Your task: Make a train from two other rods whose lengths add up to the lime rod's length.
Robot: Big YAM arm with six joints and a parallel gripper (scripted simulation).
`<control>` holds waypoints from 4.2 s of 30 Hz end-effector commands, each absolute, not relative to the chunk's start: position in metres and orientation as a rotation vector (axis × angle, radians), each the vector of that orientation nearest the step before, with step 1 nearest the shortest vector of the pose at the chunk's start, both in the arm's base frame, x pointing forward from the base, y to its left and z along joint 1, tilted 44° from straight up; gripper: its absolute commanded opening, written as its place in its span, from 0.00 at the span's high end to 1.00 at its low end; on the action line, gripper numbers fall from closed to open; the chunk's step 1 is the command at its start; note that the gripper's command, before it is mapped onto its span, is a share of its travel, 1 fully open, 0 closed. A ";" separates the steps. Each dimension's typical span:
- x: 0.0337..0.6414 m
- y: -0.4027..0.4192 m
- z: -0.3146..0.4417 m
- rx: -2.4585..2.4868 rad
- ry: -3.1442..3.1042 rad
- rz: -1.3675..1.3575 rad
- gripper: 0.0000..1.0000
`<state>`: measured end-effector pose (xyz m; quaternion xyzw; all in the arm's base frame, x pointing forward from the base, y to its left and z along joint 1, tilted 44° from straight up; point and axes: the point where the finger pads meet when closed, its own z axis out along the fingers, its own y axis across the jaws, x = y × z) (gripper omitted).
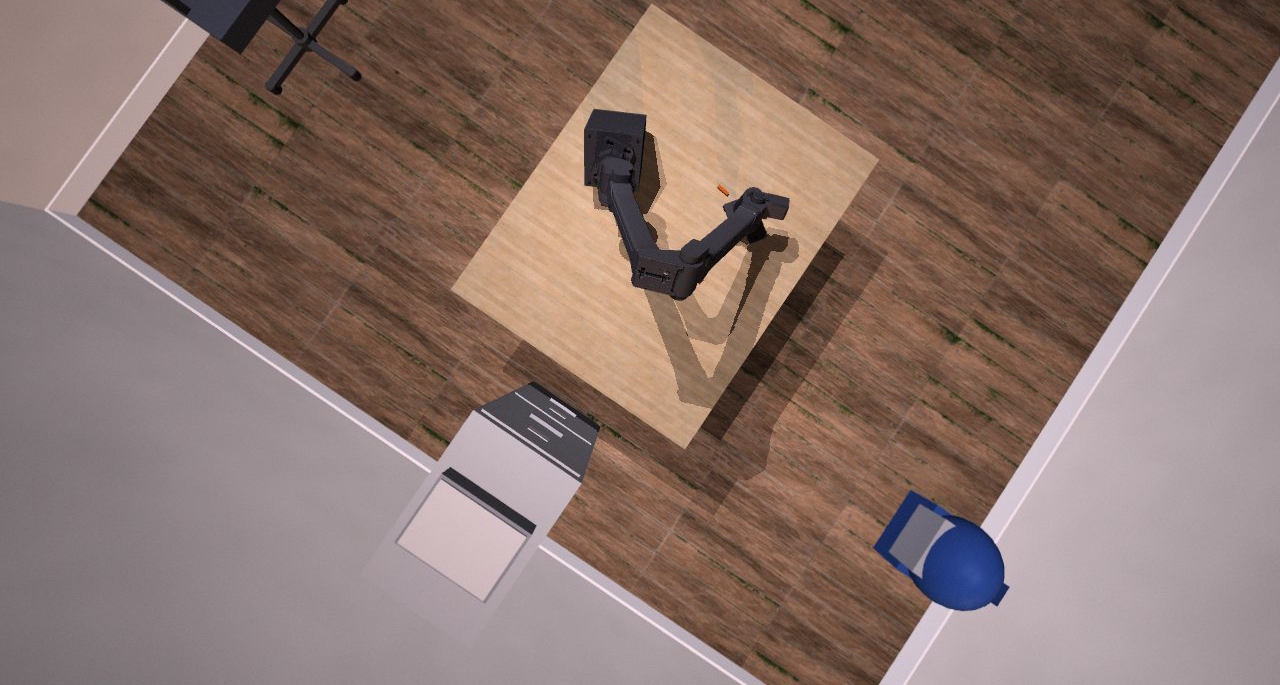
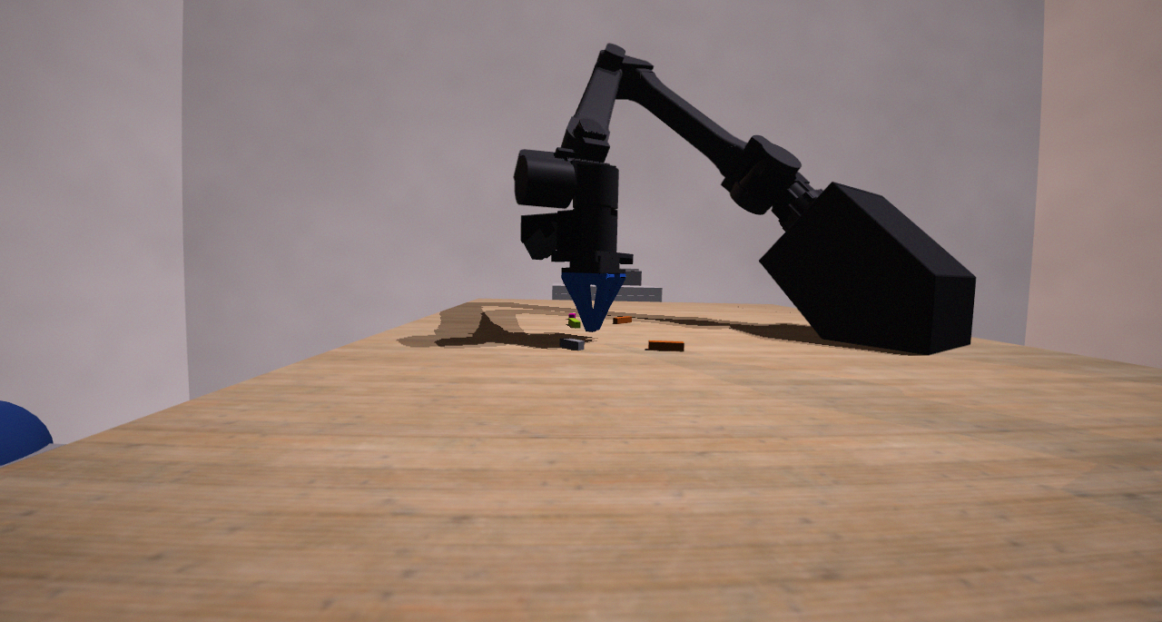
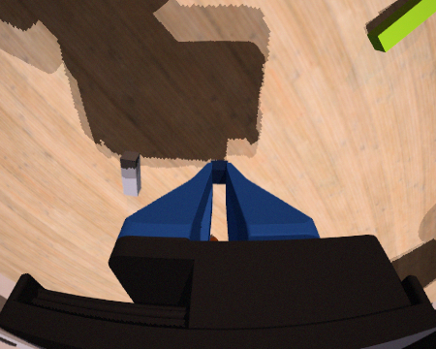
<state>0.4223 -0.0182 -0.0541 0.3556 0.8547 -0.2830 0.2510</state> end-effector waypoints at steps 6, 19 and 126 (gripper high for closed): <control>0.432 -0.018 -0.042 0.980 2.298 -0.735 0.96; 0.435 -0.020 -0.041 0.990 2.292 -0.732 0.96; 0.440 -0.025 -0.056 0.983 2.303 -0.745 0.96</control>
